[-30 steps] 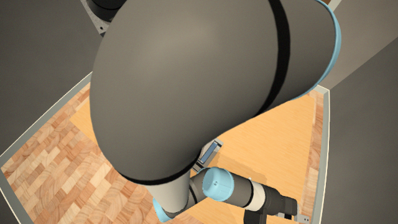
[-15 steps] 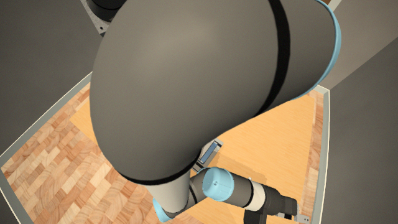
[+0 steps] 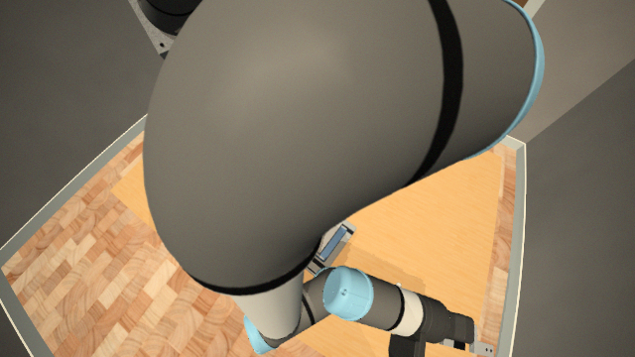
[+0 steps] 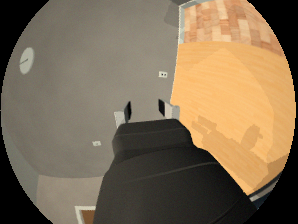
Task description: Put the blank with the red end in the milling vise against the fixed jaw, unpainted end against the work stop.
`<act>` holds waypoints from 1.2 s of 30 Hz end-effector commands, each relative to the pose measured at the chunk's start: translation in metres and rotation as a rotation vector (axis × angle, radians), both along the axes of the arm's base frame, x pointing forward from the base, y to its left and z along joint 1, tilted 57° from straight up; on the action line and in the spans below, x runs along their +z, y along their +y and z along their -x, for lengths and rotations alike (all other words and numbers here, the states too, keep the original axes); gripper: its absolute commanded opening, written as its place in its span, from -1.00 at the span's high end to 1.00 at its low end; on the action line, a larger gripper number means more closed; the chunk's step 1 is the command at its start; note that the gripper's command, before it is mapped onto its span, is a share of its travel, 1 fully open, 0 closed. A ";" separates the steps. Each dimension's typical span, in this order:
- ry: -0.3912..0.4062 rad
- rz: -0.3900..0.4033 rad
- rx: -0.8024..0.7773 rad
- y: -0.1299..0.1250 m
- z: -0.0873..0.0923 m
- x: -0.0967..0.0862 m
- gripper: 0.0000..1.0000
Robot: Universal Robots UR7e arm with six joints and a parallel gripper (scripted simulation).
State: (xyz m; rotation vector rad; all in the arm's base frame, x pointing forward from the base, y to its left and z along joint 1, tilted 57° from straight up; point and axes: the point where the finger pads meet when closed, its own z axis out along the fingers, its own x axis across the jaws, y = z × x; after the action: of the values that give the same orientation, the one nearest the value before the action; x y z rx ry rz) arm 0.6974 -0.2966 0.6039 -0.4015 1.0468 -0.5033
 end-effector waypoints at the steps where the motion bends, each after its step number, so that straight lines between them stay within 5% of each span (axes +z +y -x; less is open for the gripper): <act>1: -0.001 0.001 0.000 0.001 0.000 0.001 -1.00; 6: -0.001 0.001 0.000 0.001 0.000 0.001 -1.00; 11: 0.163 -0.118 -0.108 0.020 0.019 -0.024 -1.00; 23: 0.163 -0.118 -0.108 0.020 0.019 -0.024 -1.00; 28: 0.321 -0.233 -0.211 0.040 0.038 -0.048 -1.00; 36: 0.321 -0.233 -0.211 0.040 0.038 -0.048 -1.00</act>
State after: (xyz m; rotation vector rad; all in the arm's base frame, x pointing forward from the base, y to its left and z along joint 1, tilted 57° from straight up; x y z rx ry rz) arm 0.6609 -0.2585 0.5554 -0.1789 1.4328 -0.5036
